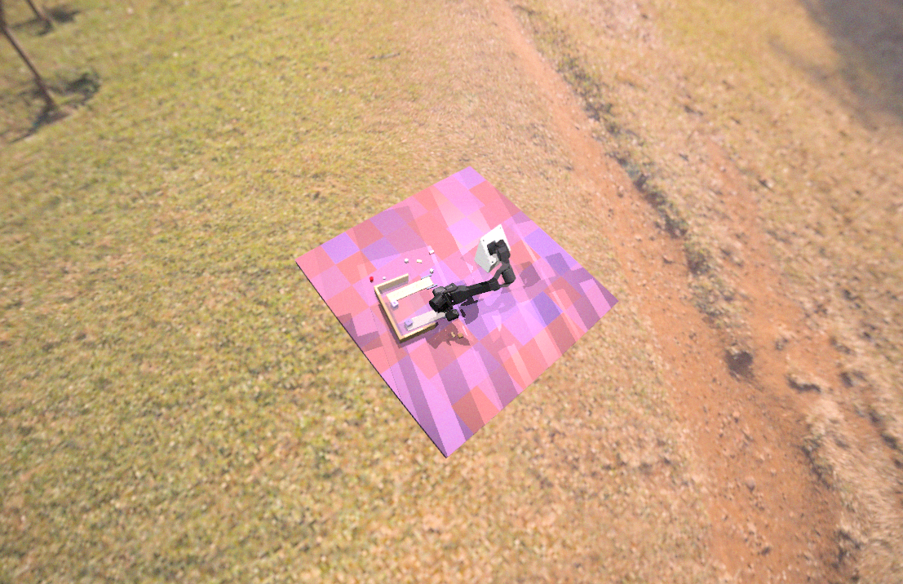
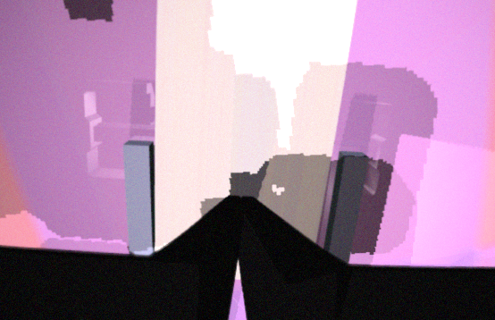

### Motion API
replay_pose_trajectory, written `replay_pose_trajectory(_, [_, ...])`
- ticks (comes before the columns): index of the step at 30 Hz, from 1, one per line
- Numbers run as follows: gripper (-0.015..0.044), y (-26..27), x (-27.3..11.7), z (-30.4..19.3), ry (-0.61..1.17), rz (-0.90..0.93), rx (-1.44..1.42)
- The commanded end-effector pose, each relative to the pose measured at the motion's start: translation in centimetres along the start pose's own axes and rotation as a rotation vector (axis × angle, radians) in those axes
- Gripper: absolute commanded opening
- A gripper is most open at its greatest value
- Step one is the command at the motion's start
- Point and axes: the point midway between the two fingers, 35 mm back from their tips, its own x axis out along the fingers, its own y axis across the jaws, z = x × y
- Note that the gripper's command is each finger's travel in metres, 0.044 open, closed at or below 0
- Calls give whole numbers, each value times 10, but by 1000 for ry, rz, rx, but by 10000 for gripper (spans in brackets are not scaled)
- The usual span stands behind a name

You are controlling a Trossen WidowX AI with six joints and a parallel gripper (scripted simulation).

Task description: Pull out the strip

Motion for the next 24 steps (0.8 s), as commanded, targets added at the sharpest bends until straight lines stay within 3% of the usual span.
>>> replay_pose_trajectory(1, [0,-2,7,-13,21,-6,11])
replay_pose_trajectory(24, [0,-3,8,-47,23,-6,12])
